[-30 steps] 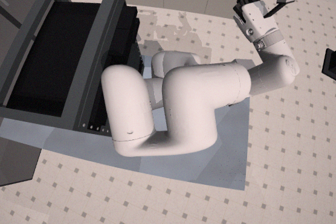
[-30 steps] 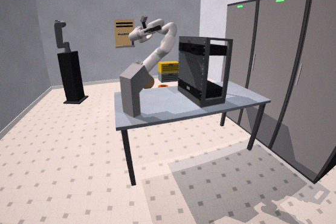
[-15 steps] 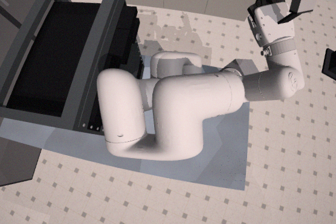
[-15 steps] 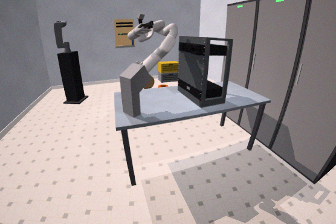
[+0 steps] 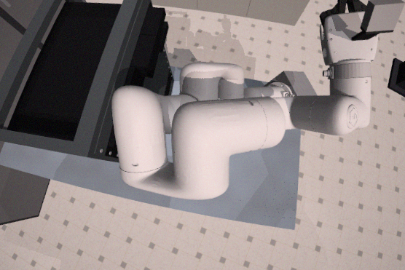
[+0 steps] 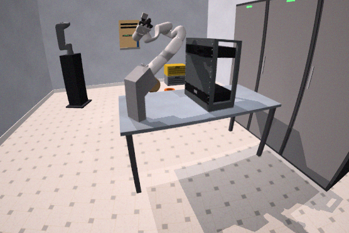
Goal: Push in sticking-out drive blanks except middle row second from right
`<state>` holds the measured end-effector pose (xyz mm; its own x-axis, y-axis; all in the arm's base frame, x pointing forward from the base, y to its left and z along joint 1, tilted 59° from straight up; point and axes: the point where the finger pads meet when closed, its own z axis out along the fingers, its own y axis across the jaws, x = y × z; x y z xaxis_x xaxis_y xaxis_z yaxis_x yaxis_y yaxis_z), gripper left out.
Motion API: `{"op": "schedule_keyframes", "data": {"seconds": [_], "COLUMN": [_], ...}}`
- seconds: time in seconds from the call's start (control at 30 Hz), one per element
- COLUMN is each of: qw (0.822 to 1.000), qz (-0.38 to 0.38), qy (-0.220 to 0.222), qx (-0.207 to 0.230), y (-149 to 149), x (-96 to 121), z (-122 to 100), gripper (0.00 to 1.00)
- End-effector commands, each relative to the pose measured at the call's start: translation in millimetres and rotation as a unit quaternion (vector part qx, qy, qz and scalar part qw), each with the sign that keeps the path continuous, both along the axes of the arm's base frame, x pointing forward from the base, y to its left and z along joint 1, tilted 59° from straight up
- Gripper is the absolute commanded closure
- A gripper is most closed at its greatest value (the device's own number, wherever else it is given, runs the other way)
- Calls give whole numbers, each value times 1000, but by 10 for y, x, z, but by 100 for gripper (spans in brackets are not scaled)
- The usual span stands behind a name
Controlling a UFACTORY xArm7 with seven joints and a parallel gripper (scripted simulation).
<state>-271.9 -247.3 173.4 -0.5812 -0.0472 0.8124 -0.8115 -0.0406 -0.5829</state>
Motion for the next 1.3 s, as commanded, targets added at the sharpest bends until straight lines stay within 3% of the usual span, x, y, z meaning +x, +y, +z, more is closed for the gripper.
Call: {"op": "schedule_keyframes", "data": {"seconds": [0.0,0.23,0.63,0.7,1.2,1.27], "qw": [996,987,944,944,851,851], "qz": [-39,-71,-130,-130,-168,-168], "qy": [72,137,278,278,436,436], "qx": [20,46,121,121,242,242], "y": [122,272,683,683,1320,1320], "x": [-251,-469,-931,-931,-1409,-1409], "z": [-41,-73,-138,-138,-210,-210], "gripper": [100,100,100,100,100,100]}}
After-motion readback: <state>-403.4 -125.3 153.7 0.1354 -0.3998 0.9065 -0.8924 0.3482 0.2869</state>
